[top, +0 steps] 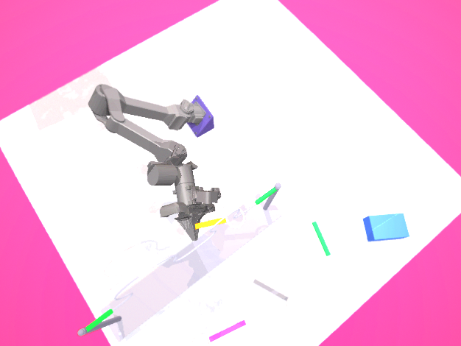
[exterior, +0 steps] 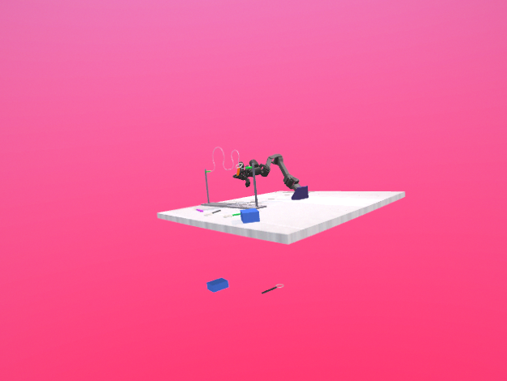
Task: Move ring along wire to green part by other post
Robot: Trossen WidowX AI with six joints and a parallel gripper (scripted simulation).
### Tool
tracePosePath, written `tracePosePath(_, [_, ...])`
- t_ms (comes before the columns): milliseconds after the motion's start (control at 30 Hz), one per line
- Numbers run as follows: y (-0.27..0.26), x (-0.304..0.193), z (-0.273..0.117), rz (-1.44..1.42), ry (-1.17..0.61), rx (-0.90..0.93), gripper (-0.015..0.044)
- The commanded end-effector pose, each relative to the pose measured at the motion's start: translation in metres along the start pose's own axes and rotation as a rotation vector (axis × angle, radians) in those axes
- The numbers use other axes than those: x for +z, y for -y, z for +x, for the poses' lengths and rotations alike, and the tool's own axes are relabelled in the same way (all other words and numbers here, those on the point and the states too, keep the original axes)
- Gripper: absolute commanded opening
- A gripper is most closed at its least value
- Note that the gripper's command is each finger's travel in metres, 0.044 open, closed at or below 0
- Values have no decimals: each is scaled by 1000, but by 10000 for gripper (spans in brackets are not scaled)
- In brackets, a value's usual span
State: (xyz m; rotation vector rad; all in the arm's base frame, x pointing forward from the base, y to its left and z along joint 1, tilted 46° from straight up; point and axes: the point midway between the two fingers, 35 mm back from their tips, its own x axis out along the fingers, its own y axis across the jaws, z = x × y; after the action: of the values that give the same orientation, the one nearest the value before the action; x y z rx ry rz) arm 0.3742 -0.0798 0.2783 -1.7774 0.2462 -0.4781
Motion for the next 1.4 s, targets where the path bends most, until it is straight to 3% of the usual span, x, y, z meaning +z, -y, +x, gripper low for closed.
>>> tracePosePath(0, [-18,2,-2,93,2,48,-150])
tracePosePath(1367, [-132,66,-47,837,-97,388,-150])
